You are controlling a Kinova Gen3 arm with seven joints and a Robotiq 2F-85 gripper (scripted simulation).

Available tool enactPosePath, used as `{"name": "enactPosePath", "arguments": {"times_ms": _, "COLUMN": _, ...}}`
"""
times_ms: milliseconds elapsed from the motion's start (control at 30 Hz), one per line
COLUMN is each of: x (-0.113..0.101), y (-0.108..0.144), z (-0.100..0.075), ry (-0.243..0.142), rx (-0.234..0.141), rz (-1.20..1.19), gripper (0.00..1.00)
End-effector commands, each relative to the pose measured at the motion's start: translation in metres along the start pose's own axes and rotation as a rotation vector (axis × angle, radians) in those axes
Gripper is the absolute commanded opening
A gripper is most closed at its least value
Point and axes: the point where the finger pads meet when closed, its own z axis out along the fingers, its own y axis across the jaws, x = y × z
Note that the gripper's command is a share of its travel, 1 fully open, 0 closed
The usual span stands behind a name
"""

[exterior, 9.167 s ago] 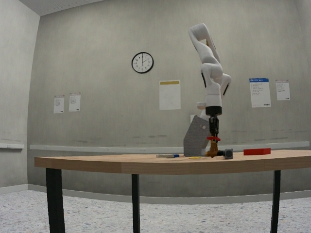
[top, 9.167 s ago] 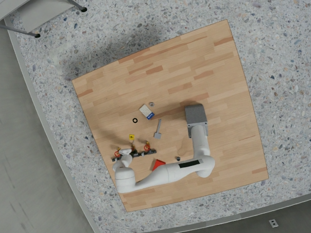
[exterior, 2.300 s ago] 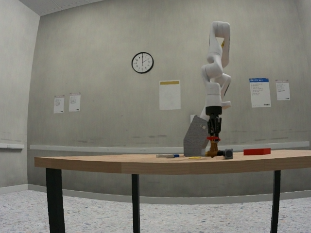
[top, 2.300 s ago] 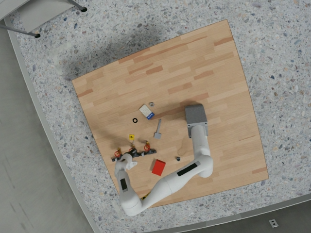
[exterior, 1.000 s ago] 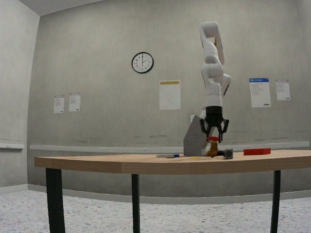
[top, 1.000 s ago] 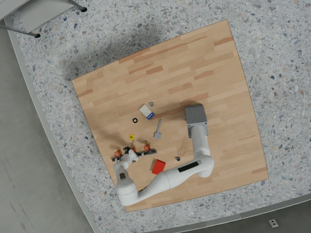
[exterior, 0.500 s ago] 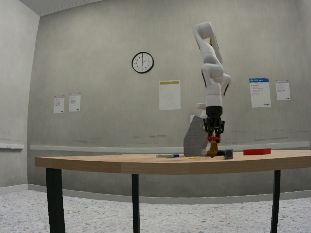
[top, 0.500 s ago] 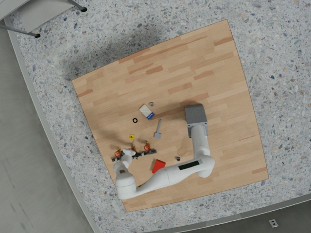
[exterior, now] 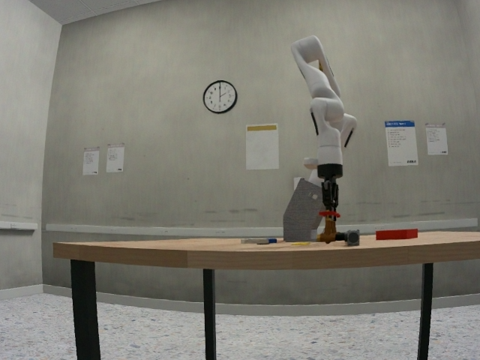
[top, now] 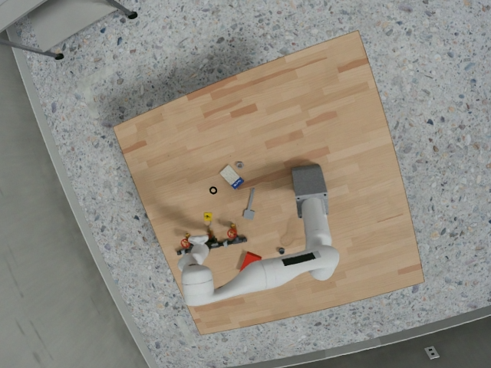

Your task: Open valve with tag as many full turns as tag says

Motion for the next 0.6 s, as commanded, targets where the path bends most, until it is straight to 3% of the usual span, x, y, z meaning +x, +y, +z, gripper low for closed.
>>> {"name": "enactPosePath", "arguments": {"times_ms": 0, "x": 0.0006, "y": -0.0008, "z": -0.0007, "ry": -0.001, "rx": 0.000, "rz": -0.018, "gripper": 0.52}}
{"name": "enactPosePath", "arguments": {"times_ms": 567, "x": 0.0006, "y": -0.0008, "z": -0.0007, "ry": -0.001, "rx": 0.000, "rz": -0.117, "gripper": 0.52}}
